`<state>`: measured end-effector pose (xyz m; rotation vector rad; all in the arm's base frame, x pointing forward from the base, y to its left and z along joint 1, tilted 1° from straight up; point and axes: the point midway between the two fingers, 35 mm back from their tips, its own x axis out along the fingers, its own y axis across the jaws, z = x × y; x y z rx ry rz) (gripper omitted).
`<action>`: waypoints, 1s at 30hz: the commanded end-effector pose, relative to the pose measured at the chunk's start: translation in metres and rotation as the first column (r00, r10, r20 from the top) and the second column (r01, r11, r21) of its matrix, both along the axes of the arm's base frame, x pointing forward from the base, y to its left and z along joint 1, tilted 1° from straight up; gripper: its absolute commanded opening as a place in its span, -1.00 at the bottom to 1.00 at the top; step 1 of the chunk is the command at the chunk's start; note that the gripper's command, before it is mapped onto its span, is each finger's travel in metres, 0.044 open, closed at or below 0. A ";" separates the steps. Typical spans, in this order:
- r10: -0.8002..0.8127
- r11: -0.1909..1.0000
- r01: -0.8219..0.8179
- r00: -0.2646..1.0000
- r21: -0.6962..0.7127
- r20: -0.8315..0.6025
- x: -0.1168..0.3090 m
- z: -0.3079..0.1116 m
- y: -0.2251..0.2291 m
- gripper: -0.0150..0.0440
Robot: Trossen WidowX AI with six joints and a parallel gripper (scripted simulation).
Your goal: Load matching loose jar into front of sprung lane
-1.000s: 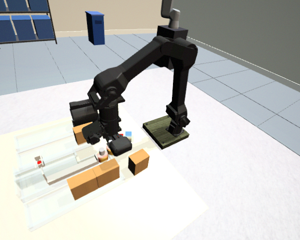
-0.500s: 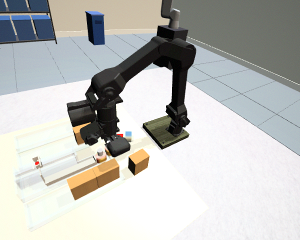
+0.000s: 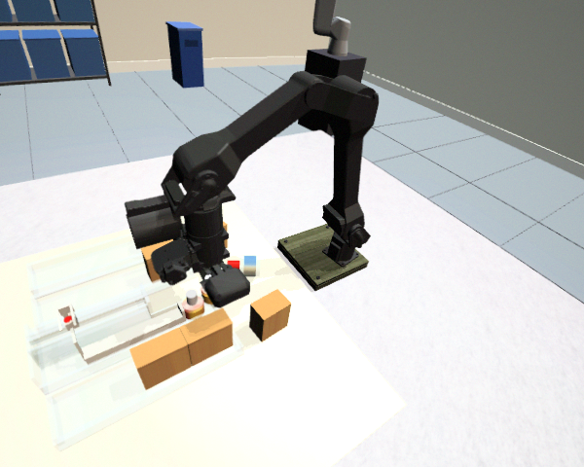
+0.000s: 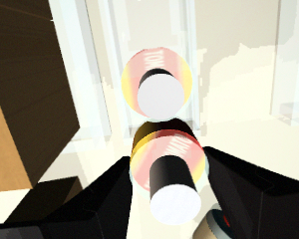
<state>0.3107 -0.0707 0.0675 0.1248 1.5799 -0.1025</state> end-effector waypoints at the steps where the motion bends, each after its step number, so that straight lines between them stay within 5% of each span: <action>1: -0.005 1.000 0.005 1.000 -0.004 0.028 0.010 0.003 -0.001 -0.49; 30: -0.005 1.000 0.005 1.000 -0.004 0.029 0.022 0.006 -0.003 -0.49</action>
